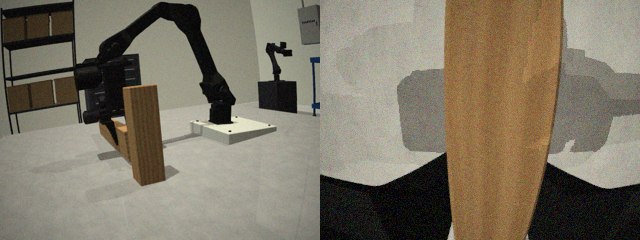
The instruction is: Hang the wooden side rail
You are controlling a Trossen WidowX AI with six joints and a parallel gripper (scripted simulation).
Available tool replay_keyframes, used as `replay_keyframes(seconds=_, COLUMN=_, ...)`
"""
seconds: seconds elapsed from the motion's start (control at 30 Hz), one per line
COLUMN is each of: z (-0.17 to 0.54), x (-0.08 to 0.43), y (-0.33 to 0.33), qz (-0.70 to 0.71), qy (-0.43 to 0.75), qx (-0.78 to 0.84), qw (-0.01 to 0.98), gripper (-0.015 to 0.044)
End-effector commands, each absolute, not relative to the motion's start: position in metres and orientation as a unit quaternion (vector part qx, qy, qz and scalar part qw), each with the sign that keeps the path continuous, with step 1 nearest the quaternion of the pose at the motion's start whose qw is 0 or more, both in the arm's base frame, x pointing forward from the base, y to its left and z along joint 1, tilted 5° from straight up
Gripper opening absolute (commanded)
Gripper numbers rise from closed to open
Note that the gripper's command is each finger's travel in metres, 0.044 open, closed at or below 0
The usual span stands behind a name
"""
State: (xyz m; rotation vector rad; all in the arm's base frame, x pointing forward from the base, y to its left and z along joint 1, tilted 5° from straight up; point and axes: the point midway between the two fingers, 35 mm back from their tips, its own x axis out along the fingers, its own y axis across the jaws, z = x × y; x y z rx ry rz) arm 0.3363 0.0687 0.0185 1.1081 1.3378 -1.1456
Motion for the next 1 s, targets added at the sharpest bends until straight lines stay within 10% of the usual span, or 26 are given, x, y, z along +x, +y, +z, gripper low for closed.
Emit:
replay_keyframes(seconds=0.0, z=0.0252, x=0.3386, y=0.0686, qz=-0.473, qy=0.548, qx=0.466, qw=0.508, gripper=0.0)
replay_keyframes(seconds=0.97, z=0.03, x=0.3389, y=0.0684, qz=-0.473, qy=0.548, qx=0.466, qw=0.508, gripper=0.0)
